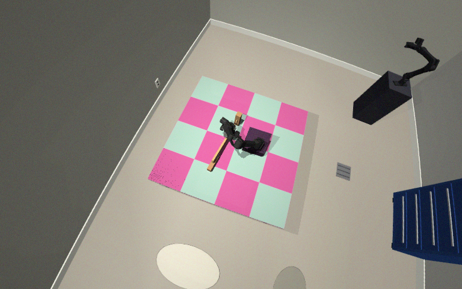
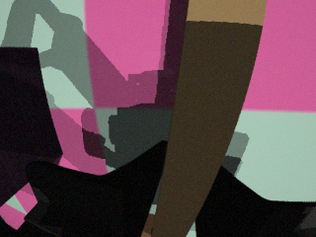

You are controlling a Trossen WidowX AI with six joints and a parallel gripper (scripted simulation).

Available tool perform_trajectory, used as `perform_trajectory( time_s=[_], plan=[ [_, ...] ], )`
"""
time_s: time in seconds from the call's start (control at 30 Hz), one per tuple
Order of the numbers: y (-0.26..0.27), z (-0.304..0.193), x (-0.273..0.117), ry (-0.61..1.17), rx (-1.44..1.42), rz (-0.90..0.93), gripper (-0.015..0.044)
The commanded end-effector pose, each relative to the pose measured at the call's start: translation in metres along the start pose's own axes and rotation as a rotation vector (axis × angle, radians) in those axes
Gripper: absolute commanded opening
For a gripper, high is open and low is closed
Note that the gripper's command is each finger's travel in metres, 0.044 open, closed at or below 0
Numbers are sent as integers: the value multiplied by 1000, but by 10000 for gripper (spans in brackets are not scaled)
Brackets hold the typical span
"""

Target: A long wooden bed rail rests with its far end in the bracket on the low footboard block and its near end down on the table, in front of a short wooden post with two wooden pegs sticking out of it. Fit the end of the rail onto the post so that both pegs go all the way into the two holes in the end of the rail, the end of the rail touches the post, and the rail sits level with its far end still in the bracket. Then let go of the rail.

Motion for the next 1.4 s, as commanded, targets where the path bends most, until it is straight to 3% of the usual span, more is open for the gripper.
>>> perform_trajectory(
  time_s=[0.0,1.37],
  plan=[
    [-3,0,-7,-6,-3,-19,0],
    [-2,0,-23,-5,-3,-19,0]
  ],
)
Point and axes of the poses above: the point midway between the two fingers, 35 mm back from their tips, its own x axis out along the fingers, its own y axis across the jaws, z = x × y, the point moved 10 cm from there along -x, back along the fingers, and after that the axes turned 11 degrees about -x, right-handed, at the moved point
